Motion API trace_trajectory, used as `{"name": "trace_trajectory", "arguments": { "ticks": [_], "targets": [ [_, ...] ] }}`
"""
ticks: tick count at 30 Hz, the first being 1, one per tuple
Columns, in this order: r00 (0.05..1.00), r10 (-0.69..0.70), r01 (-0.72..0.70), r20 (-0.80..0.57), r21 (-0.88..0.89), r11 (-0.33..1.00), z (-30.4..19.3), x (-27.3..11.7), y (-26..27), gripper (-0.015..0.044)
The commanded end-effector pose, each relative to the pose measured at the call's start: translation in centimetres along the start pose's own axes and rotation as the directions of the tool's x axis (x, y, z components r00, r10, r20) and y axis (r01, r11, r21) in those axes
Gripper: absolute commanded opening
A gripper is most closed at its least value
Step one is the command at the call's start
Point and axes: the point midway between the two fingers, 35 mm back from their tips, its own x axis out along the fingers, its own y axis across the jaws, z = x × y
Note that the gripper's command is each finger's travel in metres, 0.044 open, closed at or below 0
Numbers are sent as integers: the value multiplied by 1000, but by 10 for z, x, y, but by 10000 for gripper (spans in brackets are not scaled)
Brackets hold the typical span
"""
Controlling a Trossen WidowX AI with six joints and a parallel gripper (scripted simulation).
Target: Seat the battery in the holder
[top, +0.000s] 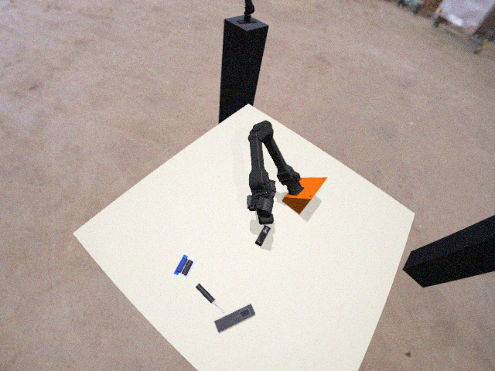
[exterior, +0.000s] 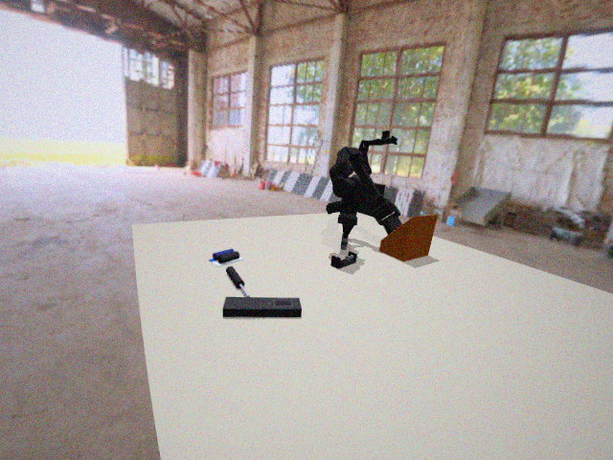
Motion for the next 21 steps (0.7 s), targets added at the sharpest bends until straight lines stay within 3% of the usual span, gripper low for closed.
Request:
{"name": "trace_trajectory", "arguments": {
  "ticks": [1, 21],
  "targets": [
    [1000, -4, 4, 8, -3, 1000, -1, 18, -4, 0],
    [1000, -4, 4, 7, -4, 1000, 2, 17, -31, 0]
  ]
}}
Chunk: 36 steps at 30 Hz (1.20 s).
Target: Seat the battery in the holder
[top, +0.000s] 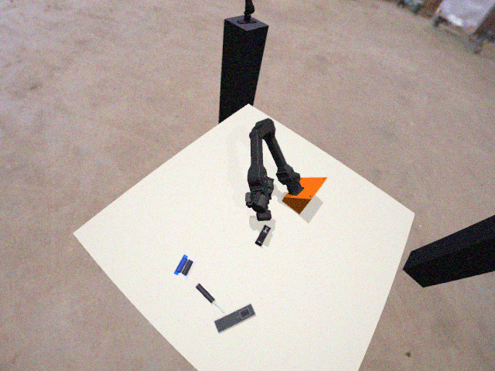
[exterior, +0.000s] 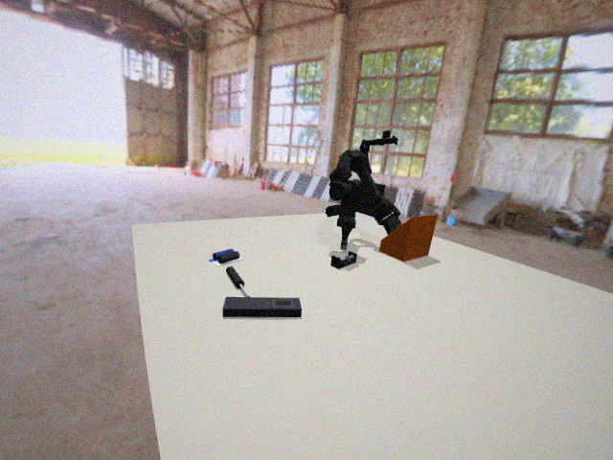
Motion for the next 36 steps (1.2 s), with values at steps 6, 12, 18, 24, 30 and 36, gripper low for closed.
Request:
{"name": "trace_trajectory", "arguments": {
  "ticks": [6, 12, 18, 24, 30, 36],
  "targets": [
    [1000, -3, 3, 3, -7, 1000, 0, 0, -17, 0],
    [1000, -4, 4, 3, -7, 1000, 0, 0, -27, 0],
    [1000, -5, 5, 3, -7, 1000, -1, 1, -36, 0],
    [1000, -6, 6, 3, -7, 1000, -2, 1, -46, 0],
    [1000, -6, 6, 4, -7, 1000, -3, 1, -47, 0],
    [1000, 6, -6, -6, -6, 1000, -2, -26, -41, 0]
  ]
}}
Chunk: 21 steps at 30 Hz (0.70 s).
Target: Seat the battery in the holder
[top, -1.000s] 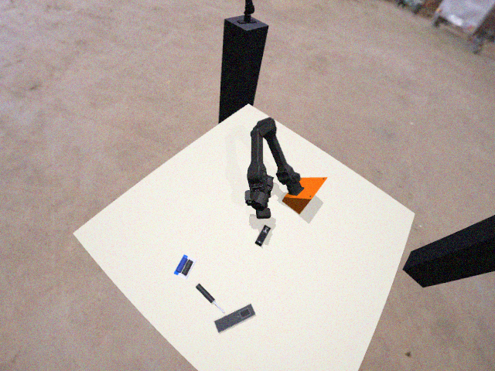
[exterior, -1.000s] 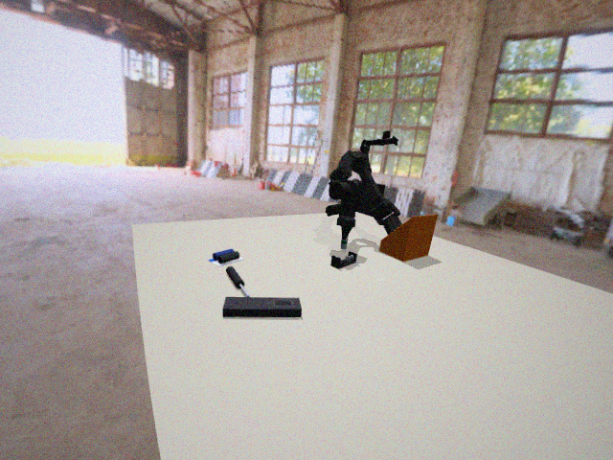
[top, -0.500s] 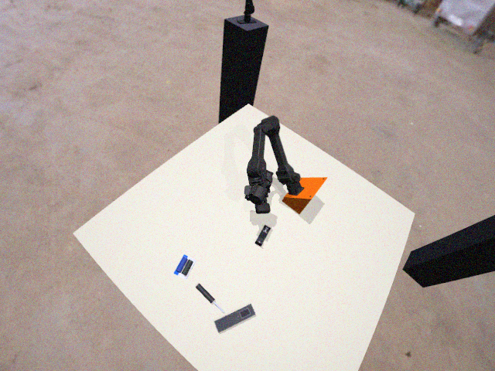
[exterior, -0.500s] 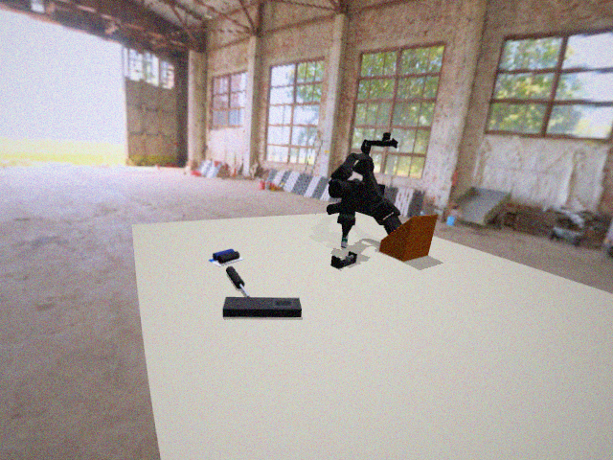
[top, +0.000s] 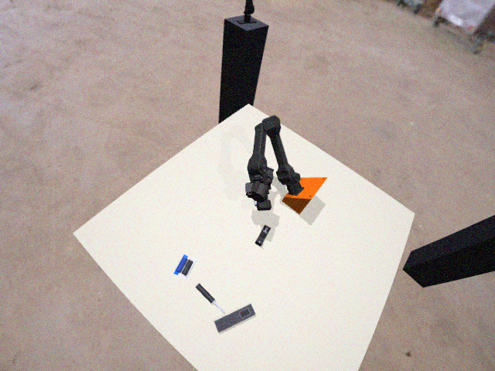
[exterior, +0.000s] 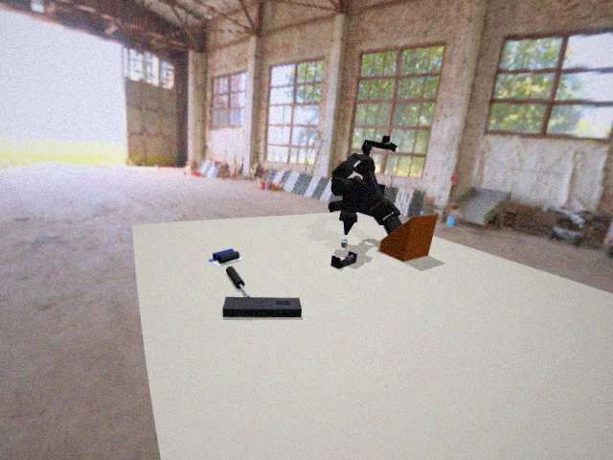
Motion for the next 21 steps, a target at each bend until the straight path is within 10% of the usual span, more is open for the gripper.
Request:
{"name": "trace_trajectory", "arguments": {
  "ticks": [1, 21],
  "targets": [
    [1000, 13, -13, -1, 5, 1000, 2, -21, 4, 0],
    [1000, 1, -1, 9, -2, 1000, 0, -65, -2, 0]
  ]
}}
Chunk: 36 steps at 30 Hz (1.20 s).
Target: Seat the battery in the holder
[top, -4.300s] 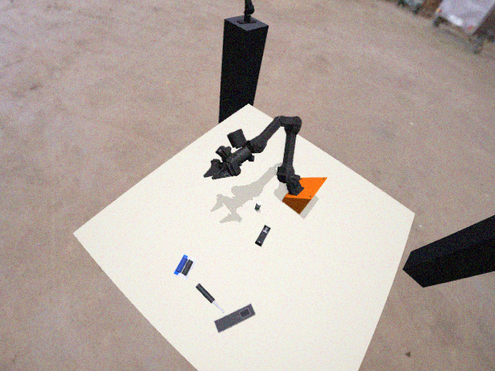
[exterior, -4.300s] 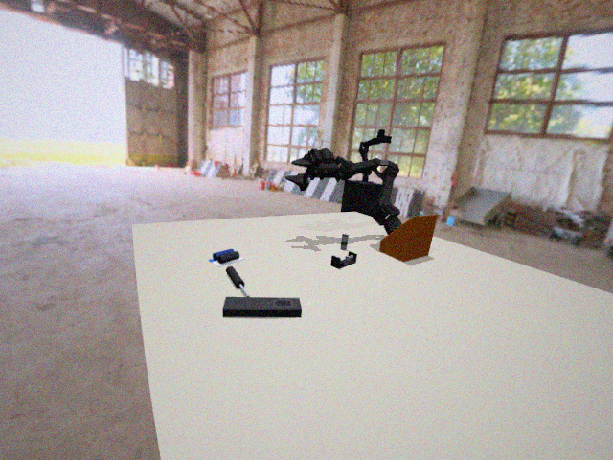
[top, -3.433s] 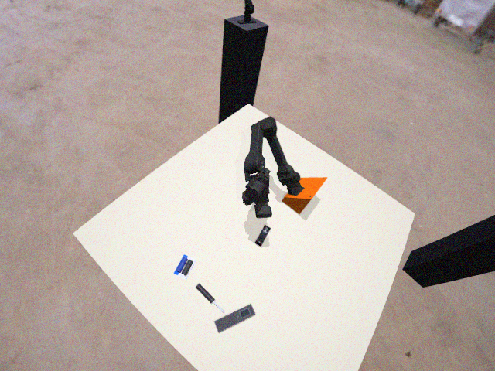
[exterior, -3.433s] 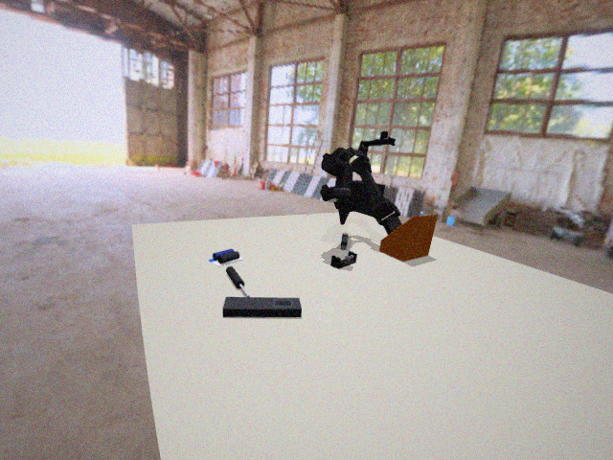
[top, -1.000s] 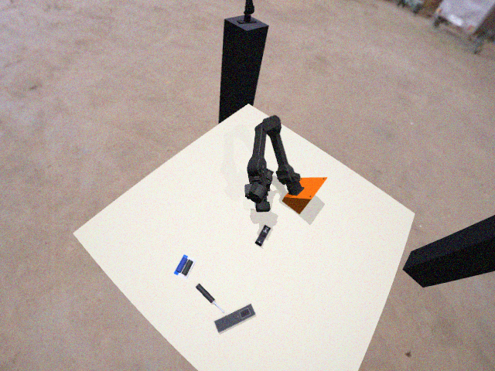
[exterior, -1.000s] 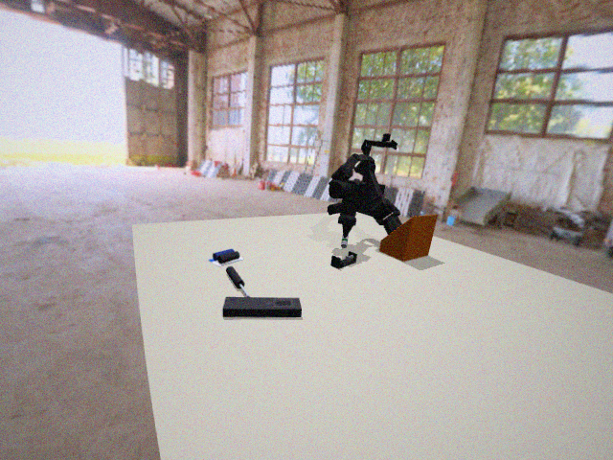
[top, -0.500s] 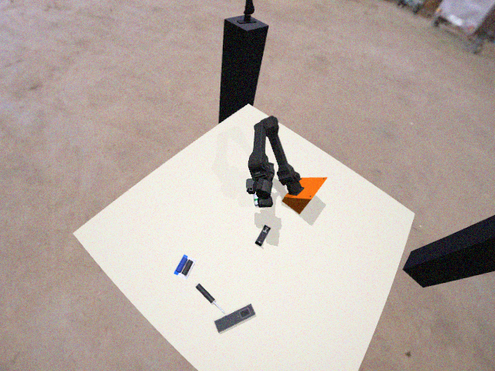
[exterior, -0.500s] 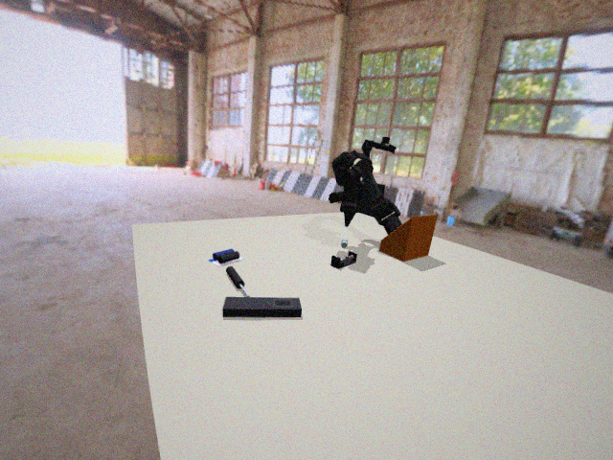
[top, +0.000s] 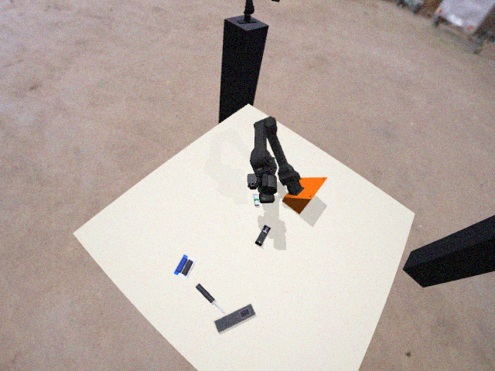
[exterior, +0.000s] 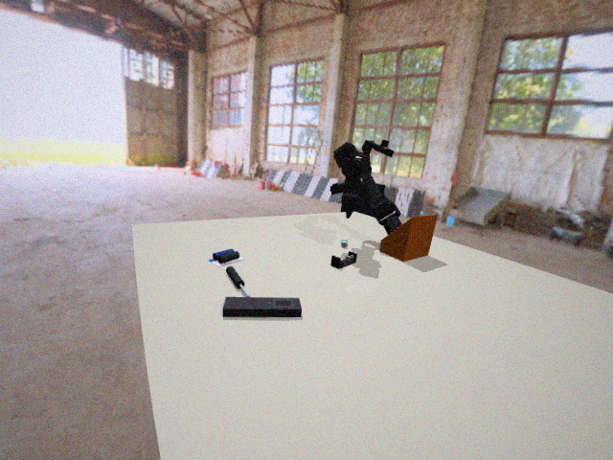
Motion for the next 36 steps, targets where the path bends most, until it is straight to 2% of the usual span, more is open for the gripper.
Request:
{"name": "trace_trajectory", "arguments": {
  "ticks": [1, 4, 7, 9, 12, 14, 15, 36],
  "targets": [
    [1000, 0, 0, 0, 19, 1000, 0, 1, 0, 26],
    [1000, 6, -4, -5, 294, 956, 1, 13, -3, 105],
    [1000, 9, -3, -7, 622, 783, 1, 28, -7, 184],
    [1000, 9, 0, -6, 797, 605, 1, 38, -11, 236],
    [1000, 5, 2, -4, 963, 271, 0, 53, -16, 238],
    [1000, 1, 1, -1, 999, 52, 0, 61, -20, 238],
    [1000, -1, 0, 0, 1000, -7, -1, 63, -21, 238],
    [1000, 2, 3, -3, 1000, -27, -1, 71, -20, 238]
  ]
}}
